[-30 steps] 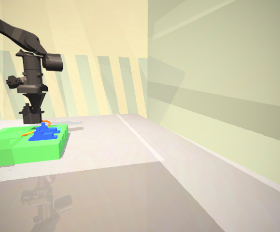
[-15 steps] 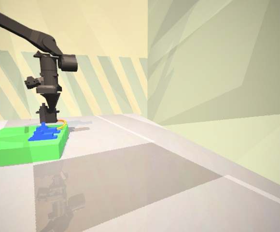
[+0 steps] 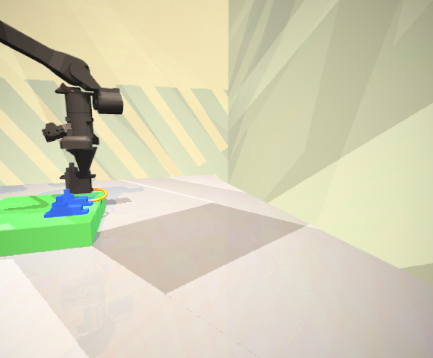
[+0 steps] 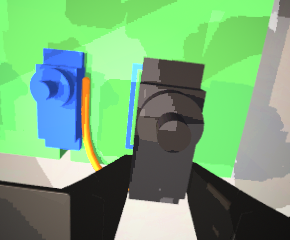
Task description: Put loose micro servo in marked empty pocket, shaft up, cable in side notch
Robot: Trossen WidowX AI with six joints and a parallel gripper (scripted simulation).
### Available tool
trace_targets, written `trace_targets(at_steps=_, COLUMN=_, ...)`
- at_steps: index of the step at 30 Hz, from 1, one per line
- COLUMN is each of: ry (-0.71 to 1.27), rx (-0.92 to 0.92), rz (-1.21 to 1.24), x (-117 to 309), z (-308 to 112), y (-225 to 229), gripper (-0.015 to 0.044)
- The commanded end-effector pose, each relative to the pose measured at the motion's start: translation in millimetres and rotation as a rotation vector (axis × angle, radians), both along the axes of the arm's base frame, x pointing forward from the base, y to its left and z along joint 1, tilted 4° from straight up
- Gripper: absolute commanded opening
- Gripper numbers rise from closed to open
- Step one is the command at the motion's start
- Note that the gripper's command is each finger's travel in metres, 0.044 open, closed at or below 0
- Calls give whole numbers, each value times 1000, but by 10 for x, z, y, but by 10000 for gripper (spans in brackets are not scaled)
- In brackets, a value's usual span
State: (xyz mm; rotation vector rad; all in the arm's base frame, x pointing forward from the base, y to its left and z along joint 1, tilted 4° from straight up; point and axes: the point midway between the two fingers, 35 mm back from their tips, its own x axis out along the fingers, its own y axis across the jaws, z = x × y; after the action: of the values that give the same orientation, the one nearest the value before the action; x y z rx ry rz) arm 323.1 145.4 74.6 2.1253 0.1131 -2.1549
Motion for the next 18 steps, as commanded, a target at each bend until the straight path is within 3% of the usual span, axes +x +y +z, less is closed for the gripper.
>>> trace_targets(at_steps=1, ry=0, rx=-6, rz=4, x=0, z=-63, y=-17, gripper=0)
trace_targets(at_steps=18, ry=0, rx=-6, rz=4, x=8, z=-68, y=-30, gripper=0)
